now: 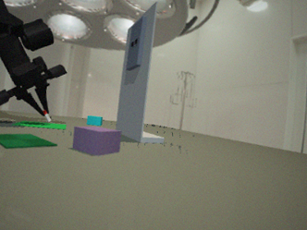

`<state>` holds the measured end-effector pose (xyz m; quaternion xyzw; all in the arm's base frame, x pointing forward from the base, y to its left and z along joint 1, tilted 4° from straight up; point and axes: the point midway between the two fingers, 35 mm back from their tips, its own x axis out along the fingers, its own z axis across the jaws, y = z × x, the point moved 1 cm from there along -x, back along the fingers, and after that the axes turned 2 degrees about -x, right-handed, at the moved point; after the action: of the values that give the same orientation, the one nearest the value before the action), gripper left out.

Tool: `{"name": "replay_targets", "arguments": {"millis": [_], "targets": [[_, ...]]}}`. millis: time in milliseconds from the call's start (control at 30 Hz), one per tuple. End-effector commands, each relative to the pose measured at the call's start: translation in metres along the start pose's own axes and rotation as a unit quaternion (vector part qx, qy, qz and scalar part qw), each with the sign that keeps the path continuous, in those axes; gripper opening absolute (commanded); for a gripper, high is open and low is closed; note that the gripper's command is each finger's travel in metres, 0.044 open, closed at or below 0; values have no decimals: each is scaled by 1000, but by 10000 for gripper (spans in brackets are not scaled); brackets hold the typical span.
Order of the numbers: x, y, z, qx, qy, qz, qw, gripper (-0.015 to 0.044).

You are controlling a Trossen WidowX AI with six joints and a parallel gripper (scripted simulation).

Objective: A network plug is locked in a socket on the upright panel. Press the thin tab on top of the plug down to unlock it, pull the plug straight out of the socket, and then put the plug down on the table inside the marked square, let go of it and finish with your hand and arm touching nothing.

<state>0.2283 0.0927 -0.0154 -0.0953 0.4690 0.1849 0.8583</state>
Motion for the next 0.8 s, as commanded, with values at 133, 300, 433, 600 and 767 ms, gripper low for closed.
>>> {"name": "replay_targets", "arguments": {"millis": [133, 300, 433, 600, 767], "targets": [[4, 0, -5, 3, 2, -3, 1000, 0], [6, 0, -6, 3, 2, -3, 1000, 0], [7, 1, -6, 3, 2, -3, 1000, 0], [6, 2, -5, 0, 1, 0, 1000, 0], [6, 2, -5, 0, 1, 0, 1000, 0]]}}
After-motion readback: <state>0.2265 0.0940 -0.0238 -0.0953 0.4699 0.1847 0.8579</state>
